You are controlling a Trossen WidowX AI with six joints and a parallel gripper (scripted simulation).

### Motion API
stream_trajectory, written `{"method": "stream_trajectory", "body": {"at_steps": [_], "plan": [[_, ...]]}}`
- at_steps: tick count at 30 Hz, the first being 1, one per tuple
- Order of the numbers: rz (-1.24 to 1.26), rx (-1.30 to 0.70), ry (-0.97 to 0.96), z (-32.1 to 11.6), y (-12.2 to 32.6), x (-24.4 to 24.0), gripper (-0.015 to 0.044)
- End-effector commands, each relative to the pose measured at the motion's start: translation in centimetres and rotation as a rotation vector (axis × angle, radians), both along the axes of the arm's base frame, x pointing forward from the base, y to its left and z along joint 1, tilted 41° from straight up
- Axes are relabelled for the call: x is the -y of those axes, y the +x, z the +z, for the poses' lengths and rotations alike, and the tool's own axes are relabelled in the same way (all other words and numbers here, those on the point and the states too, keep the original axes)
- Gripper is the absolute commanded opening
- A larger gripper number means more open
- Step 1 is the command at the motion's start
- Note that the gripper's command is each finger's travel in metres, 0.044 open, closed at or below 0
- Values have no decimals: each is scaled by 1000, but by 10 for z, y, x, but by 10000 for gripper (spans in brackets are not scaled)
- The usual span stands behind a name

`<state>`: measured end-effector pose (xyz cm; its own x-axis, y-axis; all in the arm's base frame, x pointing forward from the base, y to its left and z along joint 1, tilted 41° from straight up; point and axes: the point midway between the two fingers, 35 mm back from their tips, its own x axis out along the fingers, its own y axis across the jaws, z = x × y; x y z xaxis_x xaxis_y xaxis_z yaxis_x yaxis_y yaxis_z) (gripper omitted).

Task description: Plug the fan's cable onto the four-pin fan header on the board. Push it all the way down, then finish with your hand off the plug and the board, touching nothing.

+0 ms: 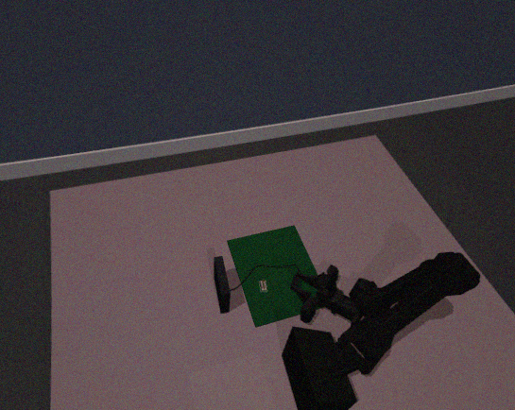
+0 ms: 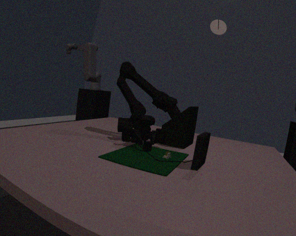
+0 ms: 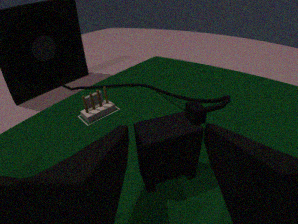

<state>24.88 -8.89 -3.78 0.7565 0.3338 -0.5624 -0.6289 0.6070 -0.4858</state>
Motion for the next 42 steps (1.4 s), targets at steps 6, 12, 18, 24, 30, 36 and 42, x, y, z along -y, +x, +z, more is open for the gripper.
{"method": "stream_trajectory", "body": {"at_steps": [6,12,18,24,30,36,42], "plan": [[0,0,0,0,0,0,205],[0,0,0,0,0,0,284],[-59,-208,88,-10,14,-14,440],[-297,-608,193,-20,31,-46,440],[-705,-912,171,-16,30,-75,440],[-1166,-952,-25,15,20,-98,440],[-1384,-811,-153,47,17,-109,440]]}}
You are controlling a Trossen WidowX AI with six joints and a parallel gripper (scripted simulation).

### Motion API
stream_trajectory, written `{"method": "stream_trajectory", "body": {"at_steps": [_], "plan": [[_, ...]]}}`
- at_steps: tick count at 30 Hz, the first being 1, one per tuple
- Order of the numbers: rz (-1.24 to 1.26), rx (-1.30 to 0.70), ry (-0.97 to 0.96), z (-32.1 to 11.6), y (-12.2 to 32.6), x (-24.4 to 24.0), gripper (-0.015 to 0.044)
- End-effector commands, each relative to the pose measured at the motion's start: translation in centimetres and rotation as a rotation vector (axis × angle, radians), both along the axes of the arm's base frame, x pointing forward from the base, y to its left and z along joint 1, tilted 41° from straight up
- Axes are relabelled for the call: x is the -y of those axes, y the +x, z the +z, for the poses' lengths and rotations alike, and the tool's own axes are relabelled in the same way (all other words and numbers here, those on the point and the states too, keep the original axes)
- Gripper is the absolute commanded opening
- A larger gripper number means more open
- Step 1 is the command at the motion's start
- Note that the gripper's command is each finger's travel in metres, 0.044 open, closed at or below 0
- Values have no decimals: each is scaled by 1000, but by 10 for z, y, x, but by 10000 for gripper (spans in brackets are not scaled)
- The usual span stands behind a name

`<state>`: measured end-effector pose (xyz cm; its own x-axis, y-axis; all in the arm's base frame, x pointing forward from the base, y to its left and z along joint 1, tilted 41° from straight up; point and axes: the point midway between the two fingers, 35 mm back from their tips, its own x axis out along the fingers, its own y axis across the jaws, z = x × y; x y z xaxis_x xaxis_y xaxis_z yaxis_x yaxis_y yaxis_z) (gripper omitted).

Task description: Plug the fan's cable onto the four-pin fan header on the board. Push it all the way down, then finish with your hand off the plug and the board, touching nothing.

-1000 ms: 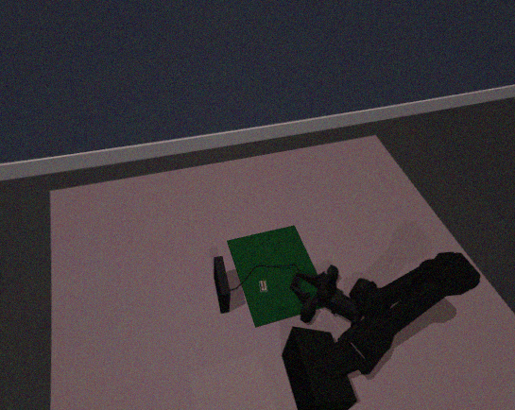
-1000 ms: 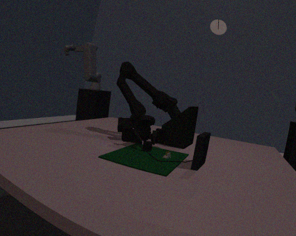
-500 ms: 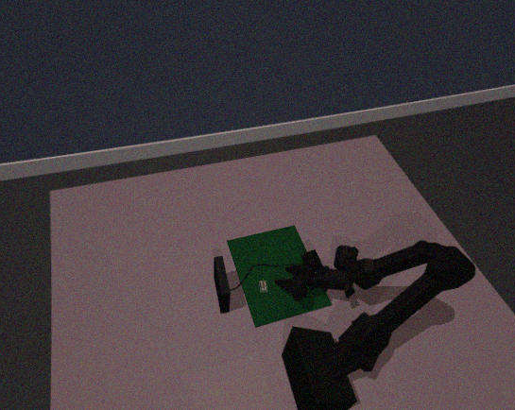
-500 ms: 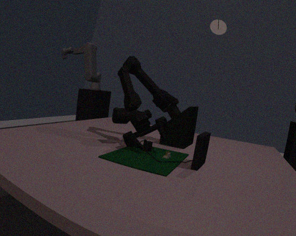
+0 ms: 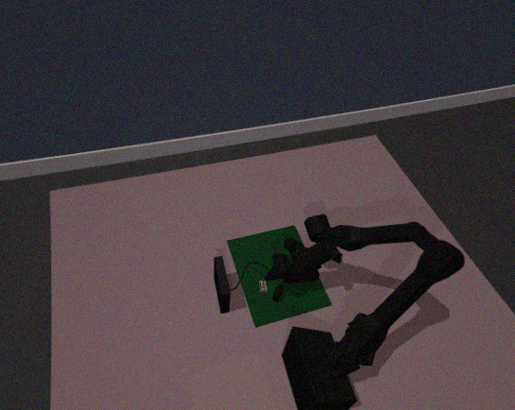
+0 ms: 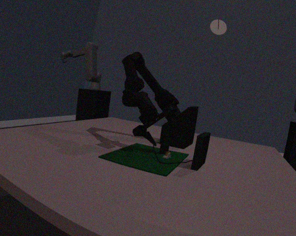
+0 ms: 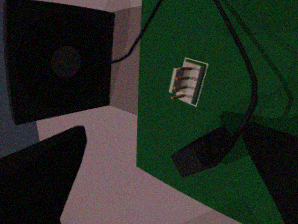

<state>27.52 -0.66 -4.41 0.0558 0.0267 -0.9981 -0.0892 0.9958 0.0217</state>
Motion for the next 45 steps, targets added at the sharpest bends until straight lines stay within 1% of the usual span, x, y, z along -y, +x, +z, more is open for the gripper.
{"method": "stream_trajectory", "body": {"at_steps": [1,5,11,15,32,35,41,45], "plan": [[-385,-62,-475,54,-10,-32,440],[-547,8,-554,58,-16,-52,440],[-710,141,-646,64,-24,-78,440],[-849,237,-662,67,-28,-88,440],[-861,247,-664,67,-28,-90,440],[-860,246,-662,54,-26,-80,440],[-861,249,-664,-3,-27,-30,440],[-861,249,-666,-9,-28,-24,440]]}}
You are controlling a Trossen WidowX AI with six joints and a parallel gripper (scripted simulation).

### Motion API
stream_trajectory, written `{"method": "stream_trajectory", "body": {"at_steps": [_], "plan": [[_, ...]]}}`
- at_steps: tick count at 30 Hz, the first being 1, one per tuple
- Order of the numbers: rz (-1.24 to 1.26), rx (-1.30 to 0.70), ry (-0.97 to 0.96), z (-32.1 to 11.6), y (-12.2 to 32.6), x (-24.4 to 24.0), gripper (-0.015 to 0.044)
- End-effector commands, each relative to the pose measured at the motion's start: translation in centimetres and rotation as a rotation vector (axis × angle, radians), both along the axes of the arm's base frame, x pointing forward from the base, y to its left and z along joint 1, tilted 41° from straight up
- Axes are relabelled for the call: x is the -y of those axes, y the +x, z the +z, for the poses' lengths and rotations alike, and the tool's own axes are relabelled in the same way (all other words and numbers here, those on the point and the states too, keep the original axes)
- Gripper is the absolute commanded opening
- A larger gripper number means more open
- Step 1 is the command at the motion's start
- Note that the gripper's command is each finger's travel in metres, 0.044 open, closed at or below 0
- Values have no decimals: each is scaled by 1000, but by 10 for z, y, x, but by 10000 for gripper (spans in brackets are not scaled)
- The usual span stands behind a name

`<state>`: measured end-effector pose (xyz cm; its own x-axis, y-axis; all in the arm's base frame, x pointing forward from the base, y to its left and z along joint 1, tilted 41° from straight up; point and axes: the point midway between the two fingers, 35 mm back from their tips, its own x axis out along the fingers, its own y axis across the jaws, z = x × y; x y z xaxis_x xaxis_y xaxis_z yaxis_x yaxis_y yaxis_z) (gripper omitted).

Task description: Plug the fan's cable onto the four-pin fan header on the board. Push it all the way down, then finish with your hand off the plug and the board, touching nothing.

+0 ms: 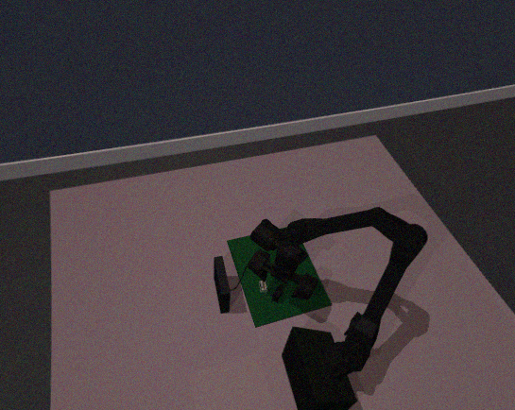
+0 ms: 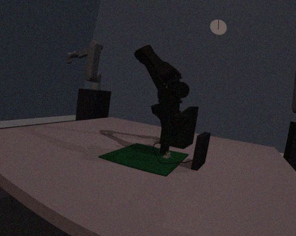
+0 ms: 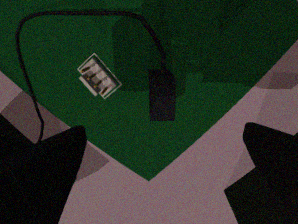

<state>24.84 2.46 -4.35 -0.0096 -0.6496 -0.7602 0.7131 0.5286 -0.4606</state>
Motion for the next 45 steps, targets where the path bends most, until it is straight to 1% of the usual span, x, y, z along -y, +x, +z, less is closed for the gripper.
{"method": "stream_trajectory", "body": {"at_steps": [1,36,45], "plan": [[10,2,-5,-9,-1,8,440],[10,2,-7,-46,-2,40,440],[10,2,-7,-47,-2,41,440]]}}
